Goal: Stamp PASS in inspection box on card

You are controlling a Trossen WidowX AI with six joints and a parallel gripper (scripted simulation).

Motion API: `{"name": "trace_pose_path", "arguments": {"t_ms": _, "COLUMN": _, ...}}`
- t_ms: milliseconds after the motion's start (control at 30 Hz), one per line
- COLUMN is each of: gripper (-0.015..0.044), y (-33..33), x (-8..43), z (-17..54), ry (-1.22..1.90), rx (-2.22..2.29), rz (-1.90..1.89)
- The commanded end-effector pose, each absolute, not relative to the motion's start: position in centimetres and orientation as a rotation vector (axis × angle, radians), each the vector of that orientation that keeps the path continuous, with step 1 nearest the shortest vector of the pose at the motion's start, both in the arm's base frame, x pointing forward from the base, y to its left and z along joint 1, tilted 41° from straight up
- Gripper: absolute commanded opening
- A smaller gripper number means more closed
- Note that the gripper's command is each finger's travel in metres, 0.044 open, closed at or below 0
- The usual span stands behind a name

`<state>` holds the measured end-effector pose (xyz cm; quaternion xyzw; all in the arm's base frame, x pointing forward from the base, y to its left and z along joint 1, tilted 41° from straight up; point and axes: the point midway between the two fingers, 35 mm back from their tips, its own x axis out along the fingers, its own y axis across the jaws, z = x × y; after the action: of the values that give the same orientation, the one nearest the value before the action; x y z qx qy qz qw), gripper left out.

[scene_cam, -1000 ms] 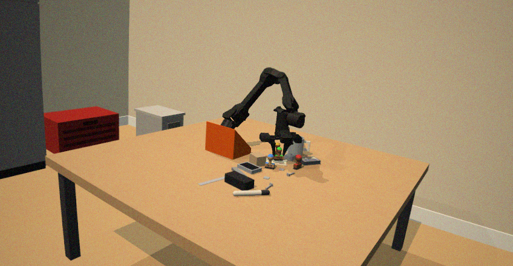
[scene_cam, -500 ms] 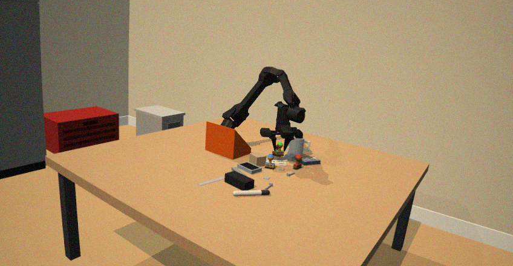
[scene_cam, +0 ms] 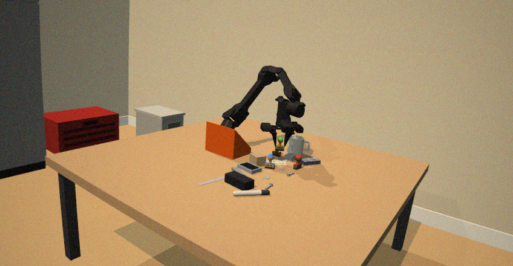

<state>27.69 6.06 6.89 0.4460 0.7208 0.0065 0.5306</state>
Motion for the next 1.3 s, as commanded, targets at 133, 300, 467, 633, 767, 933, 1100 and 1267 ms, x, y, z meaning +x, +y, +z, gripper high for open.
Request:
{"name": "trace_pose_path", "arguments": {"t_ms": 133, "gripper": 0.0000, "y": 5.4, "x": 27.9, "z": 7.7, "ry": 1.712, "rx": 1.059, "rz": 0.019}}
{"name": "trace_pose_path", "arguments": {"t_ms": 300, "gripper": 0.0000, "y": 4.3, "x": 29.5, "z": 7.1, "ry": 1.709, "rx": 1.056, "rz": 0.018}}
{"name": "trace_pose_path", "arguments": {"t_ms": 467, "gripper": 0.0000, "y": 3.0, "x": 31.2, "z": 6.3, "ry": 1.707, "rx": 1.054, "rz": 0.016}}
{"name": "trace_pose_path", "arguments": {"t_ms": 633, "gripper": 0.0000, "y": 1.6, "x": 32.9, "z": 5.3, "ry": 1.706, "rx": 1.052, "rz": 0.015}}
{"name": "trace_pose_path", "arguments": {"t_ms": 767, "gripper": 0.0000, "y": 0.5, "x": 34.1, "z": 4.4, "ry": 1.704, "rx": 1.050, "rz": 0.015}}
{"name": "trace_pose_path", "arguments": {"t_ms": 933, "gripper": 0.0000, "y": -1.0, "x": 35.4, "z": 3.1, "ry": 1.703, "rx": 1.049, "rz": 0.015}}
{"name": "trace_pose_path", "arguments": {"t_ms": 1100, "gripper": 0.0000, "y": -2.6, "x": 36.7, "z": 1.6, "ry": 1.702, "rx": 1.047, "rz": 0.016}}
{"name": "trace_pose_path", "arguments": {"t_ms": 1267, "gripper": 0.0000, "y": -4.2, "x": 37.7, "z": 0.0, "ry": 1.702, "rx": 1.046, "rz": 0.018}}
